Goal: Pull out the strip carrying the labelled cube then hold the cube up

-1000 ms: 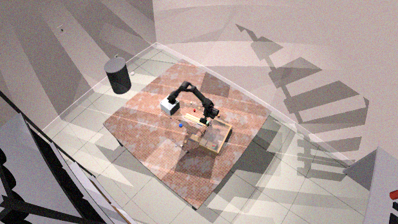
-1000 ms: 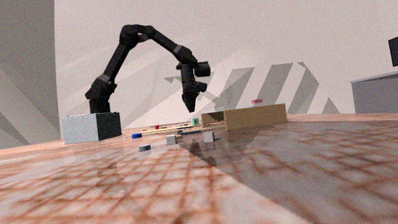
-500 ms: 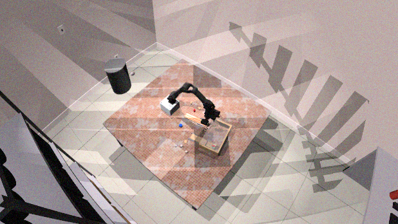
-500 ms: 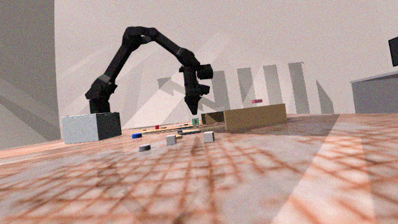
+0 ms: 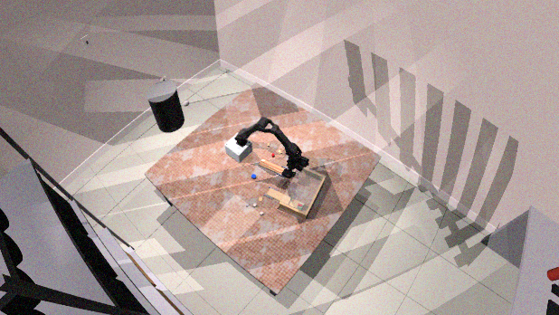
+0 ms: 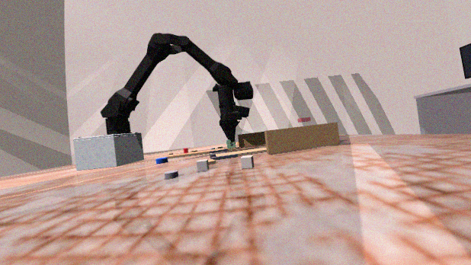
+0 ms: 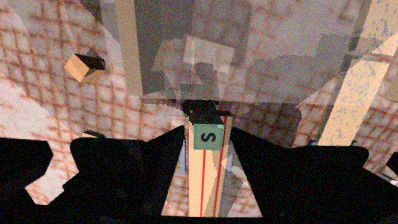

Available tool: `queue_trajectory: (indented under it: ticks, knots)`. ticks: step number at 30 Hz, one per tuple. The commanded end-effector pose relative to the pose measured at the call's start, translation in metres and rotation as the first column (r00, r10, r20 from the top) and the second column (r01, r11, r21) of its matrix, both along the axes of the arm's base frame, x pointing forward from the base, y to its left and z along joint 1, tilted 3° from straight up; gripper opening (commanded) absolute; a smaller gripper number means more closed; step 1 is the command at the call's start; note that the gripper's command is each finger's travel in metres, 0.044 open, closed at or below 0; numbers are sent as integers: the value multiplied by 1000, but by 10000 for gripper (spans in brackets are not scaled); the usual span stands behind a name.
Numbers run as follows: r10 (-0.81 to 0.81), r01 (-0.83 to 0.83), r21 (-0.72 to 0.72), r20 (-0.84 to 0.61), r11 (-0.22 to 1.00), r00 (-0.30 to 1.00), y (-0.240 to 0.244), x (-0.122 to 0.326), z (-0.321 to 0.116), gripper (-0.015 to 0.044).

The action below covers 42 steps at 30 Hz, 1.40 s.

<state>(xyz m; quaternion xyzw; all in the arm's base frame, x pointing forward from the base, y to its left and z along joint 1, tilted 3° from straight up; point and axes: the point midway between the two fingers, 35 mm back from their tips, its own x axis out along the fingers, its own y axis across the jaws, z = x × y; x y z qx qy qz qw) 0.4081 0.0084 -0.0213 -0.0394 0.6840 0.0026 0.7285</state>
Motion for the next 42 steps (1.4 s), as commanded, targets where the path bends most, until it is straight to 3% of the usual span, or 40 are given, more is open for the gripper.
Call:
queue_trajectory:
  ticks: [1,12,16,23,27,42]
  knots:
    - [1,-1,0,-10,1000,1000,-1,-3,-9,250]
    - [1,-1,0,-10,1000,1000,-1,-3,-17,250]
    - [-2,2,0,-6,1000,1000,-1,-1,-15,145]
    - [-2,2,0,-6,1000,1000,-1,-1,-15,98]
    - [-2,2,0,-6,1000,1000,-1,-4,-13,0]
    - [1,-1,0,-15,1000,1000,0,-61,23,0]
